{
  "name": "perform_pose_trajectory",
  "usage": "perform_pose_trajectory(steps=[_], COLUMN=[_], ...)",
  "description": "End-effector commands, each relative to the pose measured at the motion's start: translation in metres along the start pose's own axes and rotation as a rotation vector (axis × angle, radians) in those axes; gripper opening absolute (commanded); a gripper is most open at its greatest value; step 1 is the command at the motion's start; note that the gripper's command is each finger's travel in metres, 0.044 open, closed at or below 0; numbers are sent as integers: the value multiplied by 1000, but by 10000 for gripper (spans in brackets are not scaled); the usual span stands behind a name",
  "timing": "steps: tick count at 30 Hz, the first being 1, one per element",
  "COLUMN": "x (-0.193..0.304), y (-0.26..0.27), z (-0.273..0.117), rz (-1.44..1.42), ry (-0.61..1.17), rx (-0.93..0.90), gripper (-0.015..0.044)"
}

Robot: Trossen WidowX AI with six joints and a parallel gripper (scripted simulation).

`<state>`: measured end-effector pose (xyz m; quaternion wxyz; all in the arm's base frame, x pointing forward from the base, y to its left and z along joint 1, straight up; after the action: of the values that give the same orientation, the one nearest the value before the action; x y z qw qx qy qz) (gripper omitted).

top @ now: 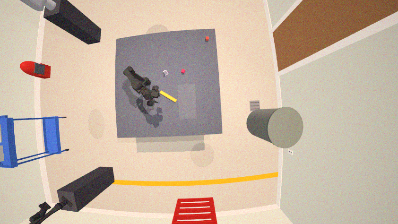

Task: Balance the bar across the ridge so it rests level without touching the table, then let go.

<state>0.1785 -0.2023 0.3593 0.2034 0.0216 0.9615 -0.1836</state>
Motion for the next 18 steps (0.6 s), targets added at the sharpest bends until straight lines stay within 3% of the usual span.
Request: perform_pose_trajectory(steps=[1,18], x=[-7,-22], y=[5,47], z=[30,132], rz=[72,293], ry=[59,330], rx=[-64,-233], gripper=[315,315])
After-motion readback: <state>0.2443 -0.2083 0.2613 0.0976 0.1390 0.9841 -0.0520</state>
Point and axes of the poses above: the point midway between the two fingers, 35 mm back from their tips, its own z axis out along the fingers, its own y axis across the jaws, x = y × z, the point moved 8 cm from there along -z, back along the fingers, and after that the axes turned 8 degrees about -z, right-handed, at the moved point
